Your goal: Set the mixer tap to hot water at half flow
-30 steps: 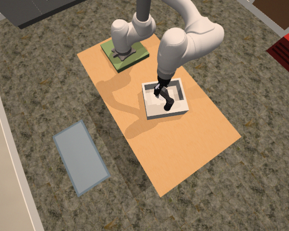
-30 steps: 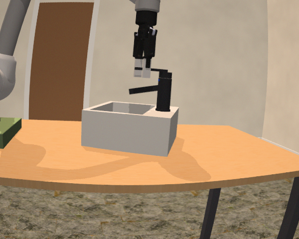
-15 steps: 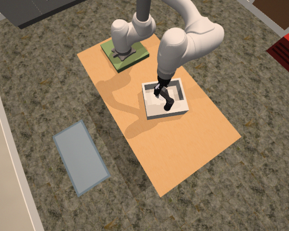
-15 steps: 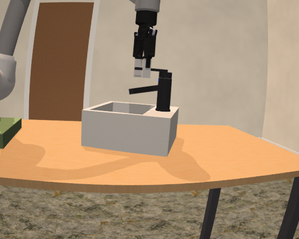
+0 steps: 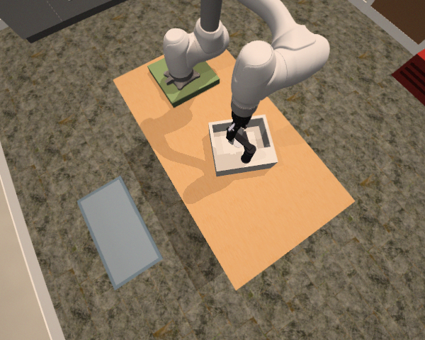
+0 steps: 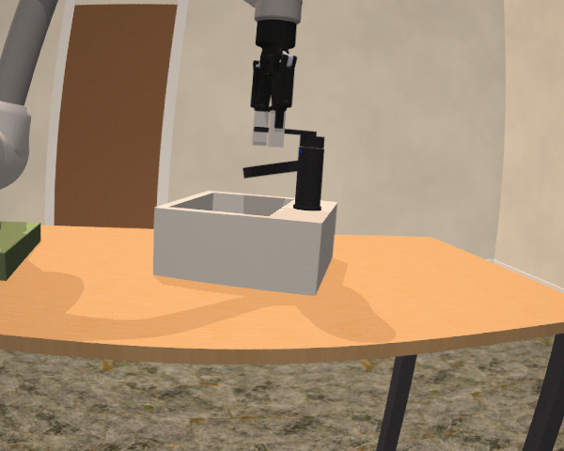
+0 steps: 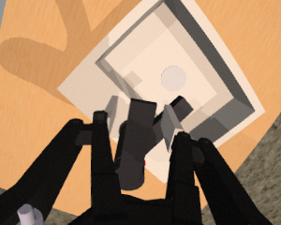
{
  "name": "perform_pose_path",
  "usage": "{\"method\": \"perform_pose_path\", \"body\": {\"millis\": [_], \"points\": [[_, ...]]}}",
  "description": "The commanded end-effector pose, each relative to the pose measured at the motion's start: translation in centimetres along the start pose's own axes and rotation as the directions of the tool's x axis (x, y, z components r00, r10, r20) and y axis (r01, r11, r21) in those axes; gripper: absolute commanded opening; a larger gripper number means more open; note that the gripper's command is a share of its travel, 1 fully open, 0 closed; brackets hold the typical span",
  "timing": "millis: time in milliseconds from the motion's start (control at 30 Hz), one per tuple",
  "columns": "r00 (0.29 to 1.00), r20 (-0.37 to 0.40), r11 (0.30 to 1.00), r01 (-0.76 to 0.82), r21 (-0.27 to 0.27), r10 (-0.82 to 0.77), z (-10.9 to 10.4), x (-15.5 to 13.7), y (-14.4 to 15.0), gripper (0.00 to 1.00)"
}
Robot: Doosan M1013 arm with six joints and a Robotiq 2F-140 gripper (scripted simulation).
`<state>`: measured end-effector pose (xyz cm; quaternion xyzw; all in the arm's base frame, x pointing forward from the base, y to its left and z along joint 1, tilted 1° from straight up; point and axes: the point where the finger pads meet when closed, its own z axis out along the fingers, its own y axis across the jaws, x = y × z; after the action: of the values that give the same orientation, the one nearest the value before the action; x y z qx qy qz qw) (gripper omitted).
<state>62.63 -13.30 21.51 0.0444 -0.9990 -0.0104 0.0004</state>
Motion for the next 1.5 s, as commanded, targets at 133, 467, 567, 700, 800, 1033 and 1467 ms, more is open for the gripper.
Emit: {"method": "perform_pose_path", "body": {"millis": [133, 467, 567, 700, 800, 1033, 1467], "points": [[1.0, 0.0, 1.0, 0.0, 0.0, 0.0, -0.01, 0.0, 0.0, 0.0], [1.0, 0.0, 1.0, 0.0, 0.0, 0.0, -0.01, 0.0, 0.0, 0.0], [1.0, 0.0, 1.0, 0.0, 0.0, 0.0, -0.01, 0.0, 0.0, 0.0], [1.0, 0.0, 1.0, 0.0, 0.0, 0.0, -0.01, 0.0, 0.0, 0.0], [1.0, 0.0, 1.0, 0.0, 0.0, 0.0, -0.01, 0.0, 0.0, 0.0], [1.0, 0.0, 1.0, 0.0, 0.0, 0.0, -0.01, 0.0, 0.0, 0.0], [1.0, 0.0, 1.0, 0.0, 0.0, 0.0, -0.01, 0.0, 0.0, 0.0]]}}
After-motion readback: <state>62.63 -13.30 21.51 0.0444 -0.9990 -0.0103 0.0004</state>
